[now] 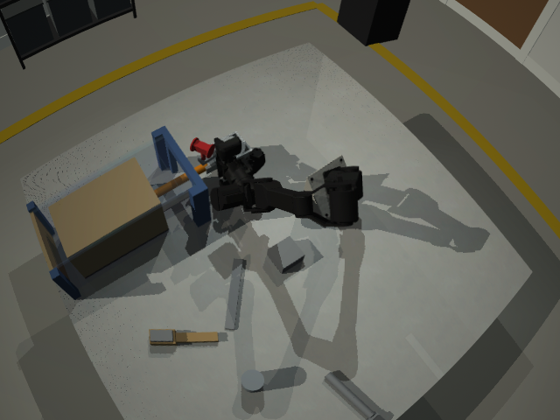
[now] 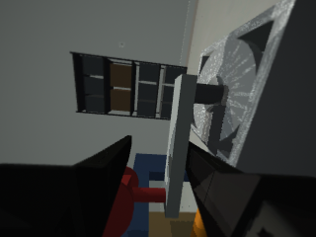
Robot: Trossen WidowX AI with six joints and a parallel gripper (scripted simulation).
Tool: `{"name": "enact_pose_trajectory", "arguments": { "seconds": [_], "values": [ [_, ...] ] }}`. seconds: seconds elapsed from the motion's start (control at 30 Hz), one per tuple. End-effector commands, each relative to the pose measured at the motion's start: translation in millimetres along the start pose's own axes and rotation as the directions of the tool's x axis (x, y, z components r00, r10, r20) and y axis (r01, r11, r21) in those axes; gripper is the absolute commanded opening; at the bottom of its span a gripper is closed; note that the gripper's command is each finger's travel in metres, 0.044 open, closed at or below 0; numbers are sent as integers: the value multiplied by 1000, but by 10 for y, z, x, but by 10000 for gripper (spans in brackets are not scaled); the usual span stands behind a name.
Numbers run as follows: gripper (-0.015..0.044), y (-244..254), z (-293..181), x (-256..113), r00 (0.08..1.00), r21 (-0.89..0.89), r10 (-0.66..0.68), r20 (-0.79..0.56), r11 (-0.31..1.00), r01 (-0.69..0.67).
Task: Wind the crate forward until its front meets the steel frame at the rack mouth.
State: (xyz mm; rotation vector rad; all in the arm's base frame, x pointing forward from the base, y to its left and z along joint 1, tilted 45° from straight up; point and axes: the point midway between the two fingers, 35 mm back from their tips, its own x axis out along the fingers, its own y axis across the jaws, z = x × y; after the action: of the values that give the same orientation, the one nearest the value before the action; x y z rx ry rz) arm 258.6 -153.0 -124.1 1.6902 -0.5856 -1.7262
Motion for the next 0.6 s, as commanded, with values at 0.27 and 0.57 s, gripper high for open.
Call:
{"name": "enact_pose_trajectory", "arguments": {
  "seconds": [0.27, 0.57],
  "values": [
    [240, 81, 5, 0, 1000, 0, 1, 0, 1000, -1],
    [240, 81, 5, 0, 1000, 0, 1, 0, 1000, -1]
  ]
}}
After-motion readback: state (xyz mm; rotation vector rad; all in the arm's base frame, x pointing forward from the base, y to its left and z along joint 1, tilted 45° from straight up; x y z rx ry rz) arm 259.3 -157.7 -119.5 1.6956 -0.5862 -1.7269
